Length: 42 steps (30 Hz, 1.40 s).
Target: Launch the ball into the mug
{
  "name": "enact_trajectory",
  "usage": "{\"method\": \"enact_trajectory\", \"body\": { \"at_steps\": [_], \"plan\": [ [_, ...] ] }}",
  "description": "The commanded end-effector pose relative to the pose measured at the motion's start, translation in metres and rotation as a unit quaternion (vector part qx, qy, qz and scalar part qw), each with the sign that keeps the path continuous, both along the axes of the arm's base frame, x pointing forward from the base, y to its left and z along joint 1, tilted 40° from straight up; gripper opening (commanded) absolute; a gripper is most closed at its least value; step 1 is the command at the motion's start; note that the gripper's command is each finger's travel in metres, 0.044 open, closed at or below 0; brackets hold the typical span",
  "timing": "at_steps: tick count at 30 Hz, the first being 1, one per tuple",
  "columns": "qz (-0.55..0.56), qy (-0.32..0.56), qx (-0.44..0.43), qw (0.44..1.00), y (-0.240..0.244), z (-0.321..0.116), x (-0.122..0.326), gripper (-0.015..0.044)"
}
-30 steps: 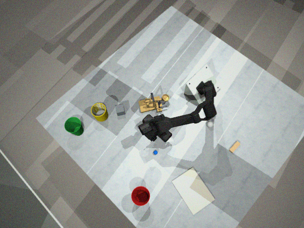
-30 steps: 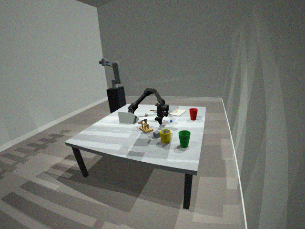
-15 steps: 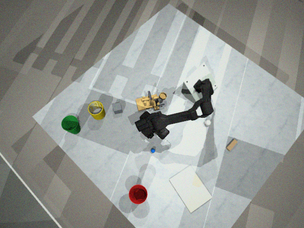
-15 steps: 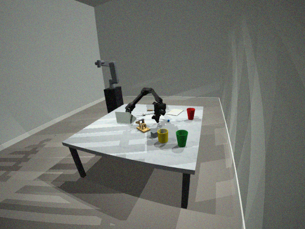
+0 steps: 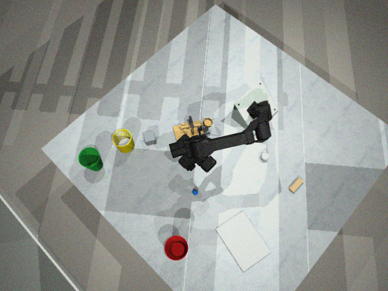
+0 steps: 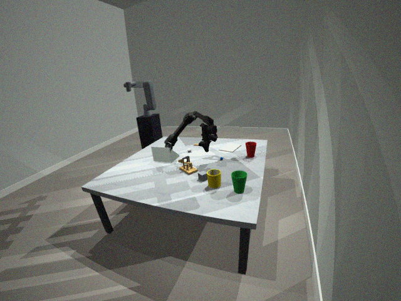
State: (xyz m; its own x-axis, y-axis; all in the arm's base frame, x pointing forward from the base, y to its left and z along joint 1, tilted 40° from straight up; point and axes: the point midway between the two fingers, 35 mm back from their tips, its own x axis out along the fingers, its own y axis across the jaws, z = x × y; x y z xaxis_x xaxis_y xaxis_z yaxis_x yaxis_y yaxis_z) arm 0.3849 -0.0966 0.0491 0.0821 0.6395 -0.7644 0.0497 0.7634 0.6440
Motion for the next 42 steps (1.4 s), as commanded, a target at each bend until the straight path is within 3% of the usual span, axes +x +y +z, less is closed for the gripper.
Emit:
{"method": "enact_trajectory", "body": {
  "at_steps": [1,8,20,32,42],
  "plan": [
    [0.003,-0.004,-0.004,1.000,-0.015,0.019,-0.004,0.0000],
    [-0.006,0.014,-0.003,1.000,-0.022,0.011,-0.013,0.0000],
    [-0.061,0.159,0.019,0.985,-0.054,-0.048,-0.097,0.0000],
    [-0.096,0.289,0.067,0.950,-0.057,-0.085,-0.188,0.0000],
    [-0.097,0.295,0.070,0.948,-0.052,-0.092,-0.192,0.0000]
  ]
}}
